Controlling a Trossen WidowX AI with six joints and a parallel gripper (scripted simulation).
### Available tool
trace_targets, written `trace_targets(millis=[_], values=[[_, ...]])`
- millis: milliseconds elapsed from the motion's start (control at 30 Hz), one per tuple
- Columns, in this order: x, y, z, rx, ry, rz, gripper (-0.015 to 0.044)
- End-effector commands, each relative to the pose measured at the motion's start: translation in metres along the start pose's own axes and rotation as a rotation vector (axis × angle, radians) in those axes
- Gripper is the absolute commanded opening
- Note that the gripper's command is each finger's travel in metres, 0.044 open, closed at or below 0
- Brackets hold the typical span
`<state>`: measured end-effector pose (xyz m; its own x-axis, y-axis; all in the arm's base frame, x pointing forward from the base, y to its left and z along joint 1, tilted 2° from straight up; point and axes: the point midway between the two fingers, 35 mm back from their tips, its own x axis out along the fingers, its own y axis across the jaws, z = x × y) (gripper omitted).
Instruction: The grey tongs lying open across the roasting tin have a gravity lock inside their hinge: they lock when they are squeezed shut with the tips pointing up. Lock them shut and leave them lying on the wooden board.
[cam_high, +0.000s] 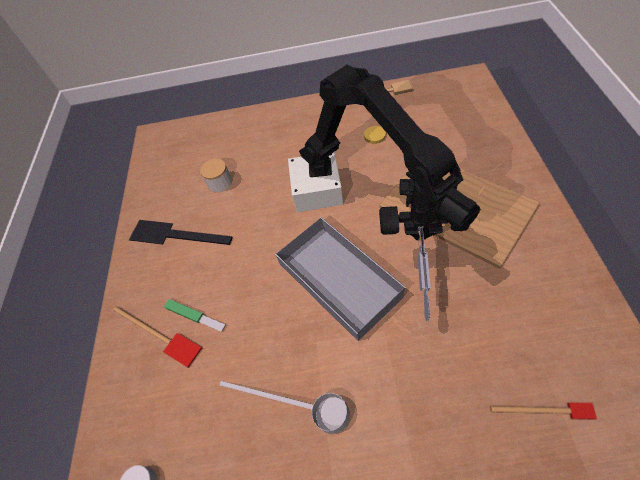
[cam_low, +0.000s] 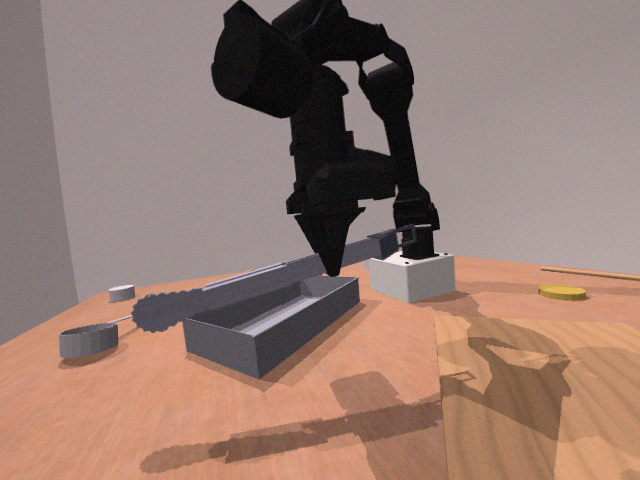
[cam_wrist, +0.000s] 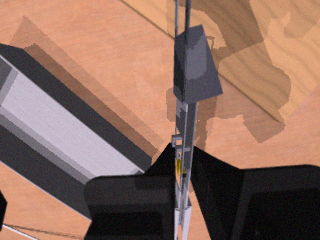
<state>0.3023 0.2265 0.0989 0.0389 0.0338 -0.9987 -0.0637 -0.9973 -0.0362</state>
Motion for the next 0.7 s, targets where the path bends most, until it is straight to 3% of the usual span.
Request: trace_targets(millis=[0, 667], values=[[-0.004, -0.02, 0.013, -0.075, 0.011, -0.005, -0.015], [-0.005, -0.084, 0.083, -0.345, 0.009, -0.011, -0.015]])
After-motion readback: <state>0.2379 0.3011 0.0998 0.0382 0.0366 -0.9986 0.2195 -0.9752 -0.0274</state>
